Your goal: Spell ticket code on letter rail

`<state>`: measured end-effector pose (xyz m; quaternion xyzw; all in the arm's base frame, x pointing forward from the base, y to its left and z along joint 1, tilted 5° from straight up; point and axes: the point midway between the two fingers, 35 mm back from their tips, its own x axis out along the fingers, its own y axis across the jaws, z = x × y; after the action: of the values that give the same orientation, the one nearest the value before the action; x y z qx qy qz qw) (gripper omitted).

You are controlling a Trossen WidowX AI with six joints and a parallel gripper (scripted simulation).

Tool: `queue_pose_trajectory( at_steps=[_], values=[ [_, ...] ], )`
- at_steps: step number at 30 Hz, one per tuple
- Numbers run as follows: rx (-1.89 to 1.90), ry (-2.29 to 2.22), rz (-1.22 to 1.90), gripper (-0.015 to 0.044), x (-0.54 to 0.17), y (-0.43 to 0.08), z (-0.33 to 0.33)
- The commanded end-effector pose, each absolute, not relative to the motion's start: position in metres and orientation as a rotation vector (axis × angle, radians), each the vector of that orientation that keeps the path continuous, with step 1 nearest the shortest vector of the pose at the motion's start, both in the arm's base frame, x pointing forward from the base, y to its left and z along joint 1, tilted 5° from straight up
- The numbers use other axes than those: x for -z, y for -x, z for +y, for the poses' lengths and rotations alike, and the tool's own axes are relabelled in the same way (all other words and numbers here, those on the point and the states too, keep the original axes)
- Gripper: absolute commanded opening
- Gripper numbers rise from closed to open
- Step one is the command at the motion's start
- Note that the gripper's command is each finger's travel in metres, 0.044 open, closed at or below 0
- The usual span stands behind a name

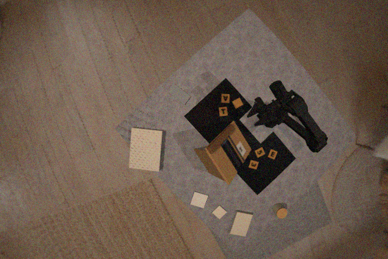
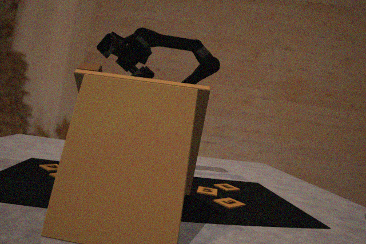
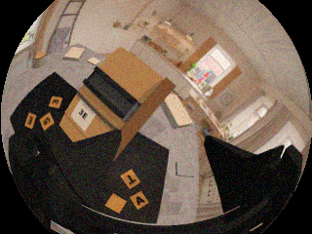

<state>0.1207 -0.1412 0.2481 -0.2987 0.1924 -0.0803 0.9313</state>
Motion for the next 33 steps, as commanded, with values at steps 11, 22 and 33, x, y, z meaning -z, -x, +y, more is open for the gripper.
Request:
queue_pose_trajectory(
  at_steps=[11,22,33],
  values=[
    [-0.052,0.309,0.653,0.0440,-0.182,-0.151,-0.107],
    [-0.026,0.149,0.922,0.0440,-0.128,-0.170,-0.076],
    [0.178,0.082,0.943,0.0440,-0.102,-0.189,-0.048]
  ],
)
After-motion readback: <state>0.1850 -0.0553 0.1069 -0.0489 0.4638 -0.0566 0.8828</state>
